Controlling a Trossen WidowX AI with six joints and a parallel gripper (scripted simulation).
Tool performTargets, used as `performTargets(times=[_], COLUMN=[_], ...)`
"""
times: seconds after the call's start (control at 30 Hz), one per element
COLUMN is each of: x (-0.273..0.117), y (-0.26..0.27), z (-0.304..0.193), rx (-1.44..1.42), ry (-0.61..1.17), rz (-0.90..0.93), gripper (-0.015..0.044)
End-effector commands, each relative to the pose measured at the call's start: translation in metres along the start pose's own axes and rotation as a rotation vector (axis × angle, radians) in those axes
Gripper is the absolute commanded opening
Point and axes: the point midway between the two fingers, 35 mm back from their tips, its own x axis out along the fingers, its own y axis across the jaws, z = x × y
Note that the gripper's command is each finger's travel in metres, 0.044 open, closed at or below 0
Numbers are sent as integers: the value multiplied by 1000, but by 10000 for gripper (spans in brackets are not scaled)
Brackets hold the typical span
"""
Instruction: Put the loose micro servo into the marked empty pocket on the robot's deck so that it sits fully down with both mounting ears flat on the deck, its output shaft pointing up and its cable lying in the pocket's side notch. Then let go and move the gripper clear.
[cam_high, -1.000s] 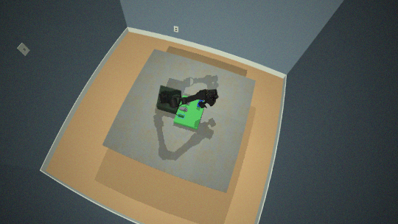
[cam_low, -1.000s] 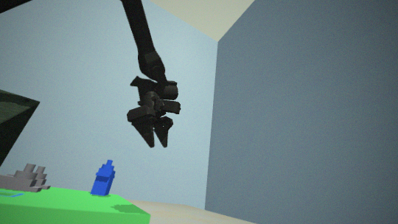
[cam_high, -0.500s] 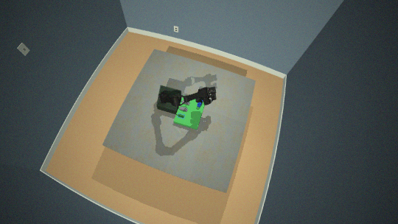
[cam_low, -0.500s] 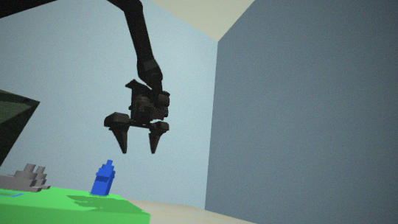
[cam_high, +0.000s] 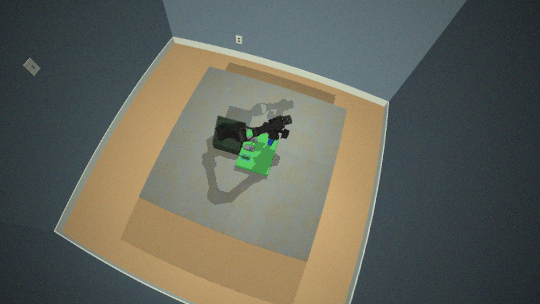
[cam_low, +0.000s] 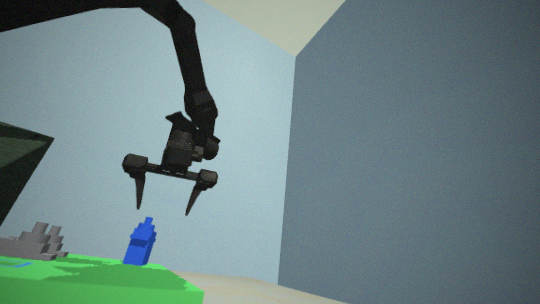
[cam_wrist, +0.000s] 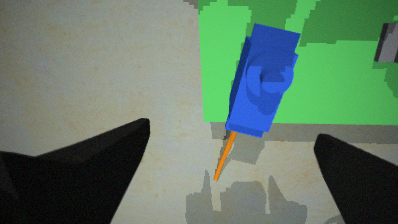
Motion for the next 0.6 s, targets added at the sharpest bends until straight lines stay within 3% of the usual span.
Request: performTargets(times=[0.0, 0.57], x=[2, 28], y=[-12, -15], z=[-3, -3], rx=[120, 141], ry=[-14, -19], rz=[-53, -61], gripper=[440, 440])
